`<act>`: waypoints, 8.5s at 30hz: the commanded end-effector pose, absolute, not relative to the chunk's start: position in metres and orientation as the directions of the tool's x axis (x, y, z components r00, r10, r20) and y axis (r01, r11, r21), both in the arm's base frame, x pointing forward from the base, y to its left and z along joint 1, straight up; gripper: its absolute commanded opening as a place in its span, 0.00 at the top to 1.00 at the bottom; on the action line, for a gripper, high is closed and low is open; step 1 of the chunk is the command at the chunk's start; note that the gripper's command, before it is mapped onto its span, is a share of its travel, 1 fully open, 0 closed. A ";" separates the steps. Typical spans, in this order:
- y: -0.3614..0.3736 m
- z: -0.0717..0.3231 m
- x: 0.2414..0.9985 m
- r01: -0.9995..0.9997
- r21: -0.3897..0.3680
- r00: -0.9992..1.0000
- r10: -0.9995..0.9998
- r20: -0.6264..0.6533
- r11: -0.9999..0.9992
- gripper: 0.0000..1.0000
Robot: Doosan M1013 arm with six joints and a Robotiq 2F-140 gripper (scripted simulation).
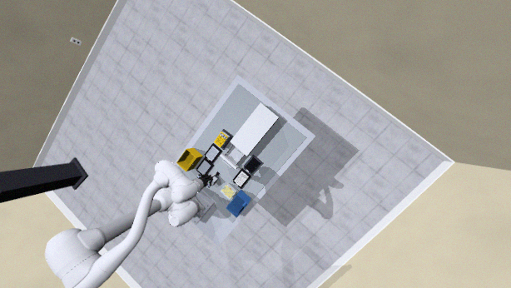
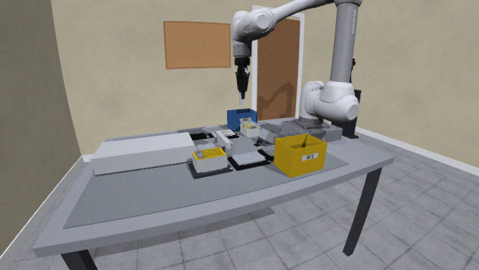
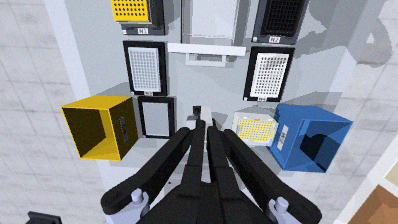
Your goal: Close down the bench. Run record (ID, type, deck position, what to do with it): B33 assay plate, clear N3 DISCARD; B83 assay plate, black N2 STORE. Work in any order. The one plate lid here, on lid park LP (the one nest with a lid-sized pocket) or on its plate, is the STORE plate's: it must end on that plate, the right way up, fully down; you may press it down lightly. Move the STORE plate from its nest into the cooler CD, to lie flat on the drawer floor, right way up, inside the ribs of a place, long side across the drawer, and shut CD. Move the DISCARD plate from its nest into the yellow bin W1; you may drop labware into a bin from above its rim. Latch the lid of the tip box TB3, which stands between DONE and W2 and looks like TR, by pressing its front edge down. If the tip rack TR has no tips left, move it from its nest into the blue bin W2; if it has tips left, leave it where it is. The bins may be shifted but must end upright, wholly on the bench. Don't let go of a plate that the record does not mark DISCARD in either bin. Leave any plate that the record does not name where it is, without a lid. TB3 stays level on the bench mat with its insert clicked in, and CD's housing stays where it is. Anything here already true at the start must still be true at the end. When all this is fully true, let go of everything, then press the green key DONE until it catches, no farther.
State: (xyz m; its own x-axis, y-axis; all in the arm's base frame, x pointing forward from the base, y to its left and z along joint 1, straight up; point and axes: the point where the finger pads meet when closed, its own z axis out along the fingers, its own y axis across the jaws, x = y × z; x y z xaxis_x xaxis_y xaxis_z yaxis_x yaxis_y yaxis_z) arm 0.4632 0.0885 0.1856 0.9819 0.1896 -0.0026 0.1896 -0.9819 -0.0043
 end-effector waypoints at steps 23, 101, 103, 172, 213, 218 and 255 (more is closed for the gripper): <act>0.093 0.149 0.486 0.180 -0.004 0.984 0.180 -0.004 -0.984 0.13; 0.106 0.019 0.537 0.180 -0.004 0.984 0.180 -0.004 -0.984 0.13; 0.106 0.017 0.537 0.180 -0.004 0.984 0.180 -0.004 -0.984 0.13; 0.106 -0.024 0.537 0.180 -0.004 0.984 0.180 -0.004 -0.984 0.44; 0.105 -0.024 0.530 0.180 -0.004 0.984 0.180 -0.004 -0.984 1.00; 0.104 -0.024 0.526 0.180 -0.004 0.984 0.180 -0.004 -0.984 1.00; 0.102 -0.024 0.517 0.180 -0.004 0.984 0.180 -0.004 -0.984 1.00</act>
